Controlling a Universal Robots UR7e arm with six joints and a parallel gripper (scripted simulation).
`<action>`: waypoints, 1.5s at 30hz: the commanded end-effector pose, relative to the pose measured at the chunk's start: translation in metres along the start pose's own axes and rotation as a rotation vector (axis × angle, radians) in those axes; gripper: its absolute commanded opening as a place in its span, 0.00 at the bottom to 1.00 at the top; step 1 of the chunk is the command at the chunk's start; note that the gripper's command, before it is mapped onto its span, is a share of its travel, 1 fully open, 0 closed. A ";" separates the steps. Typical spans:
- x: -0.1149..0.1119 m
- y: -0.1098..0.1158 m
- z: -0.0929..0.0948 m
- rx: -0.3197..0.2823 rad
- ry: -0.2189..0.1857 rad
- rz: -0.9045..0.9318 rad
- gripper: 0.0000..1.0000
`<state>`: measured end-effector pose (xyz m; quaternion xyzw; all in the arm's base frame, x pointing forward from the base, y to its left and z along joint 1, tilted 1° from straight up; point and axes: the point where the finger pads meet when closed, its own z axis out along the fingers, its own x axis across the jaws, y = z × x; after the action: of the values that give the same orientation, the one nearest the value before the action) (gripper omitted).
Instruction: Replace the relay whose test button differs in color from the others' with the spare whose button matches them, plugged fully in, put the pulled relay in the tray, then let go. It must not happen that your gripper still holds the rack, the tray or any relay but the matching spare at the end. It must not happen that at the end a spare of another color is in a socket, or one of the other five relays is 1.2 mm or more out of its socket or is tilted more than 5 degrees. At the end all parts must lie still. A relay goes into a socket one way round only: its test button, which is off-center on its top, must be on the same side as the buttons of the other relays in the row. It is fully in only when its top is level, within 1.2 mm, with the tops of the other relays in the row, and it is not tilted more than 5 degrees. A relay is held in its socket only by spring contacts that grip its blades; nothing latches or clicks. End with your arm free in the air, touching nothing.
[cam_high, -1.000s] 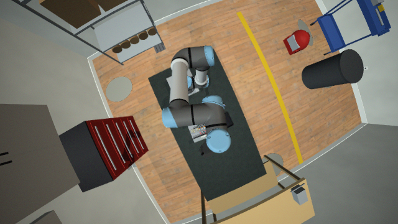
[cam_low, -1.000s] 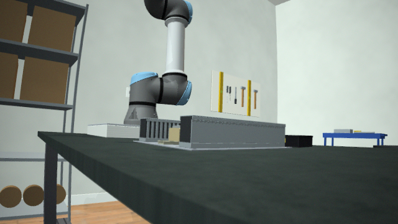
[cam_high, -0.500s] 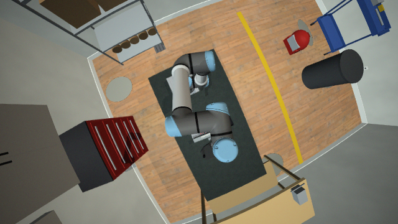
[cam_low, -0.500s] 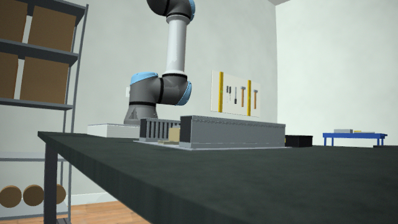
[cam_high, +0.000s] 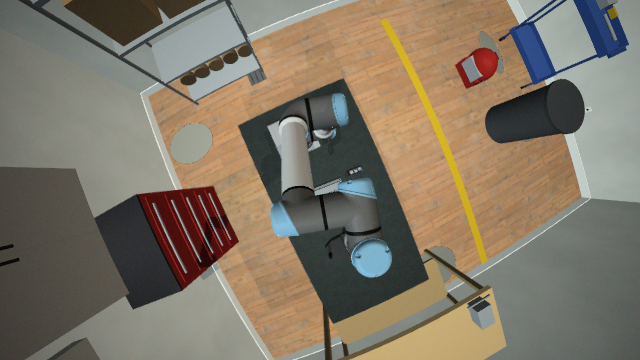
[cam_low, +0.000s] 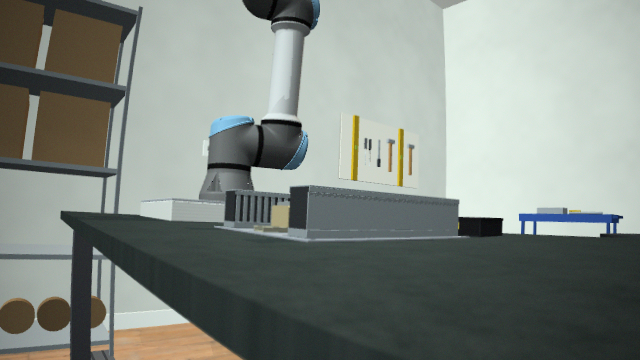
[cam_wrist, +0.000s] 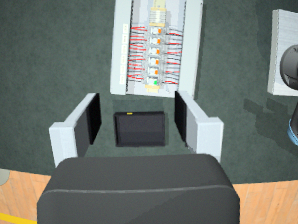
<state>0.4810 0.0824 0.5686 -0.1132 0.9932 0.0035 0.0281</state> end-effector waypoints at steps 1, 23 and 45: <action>0.001 0.002 -0.001 -0.002 0.061 0.074 1.00; 0.005 0.001 0.058 -0.002 0.079 0.095 1.00; 0.010 0.001 0.117 -0.002 0.079 0.095 1.00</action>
<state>0.4753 0.0825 0.4511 -0.0652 0.9976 0.0032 -0.0250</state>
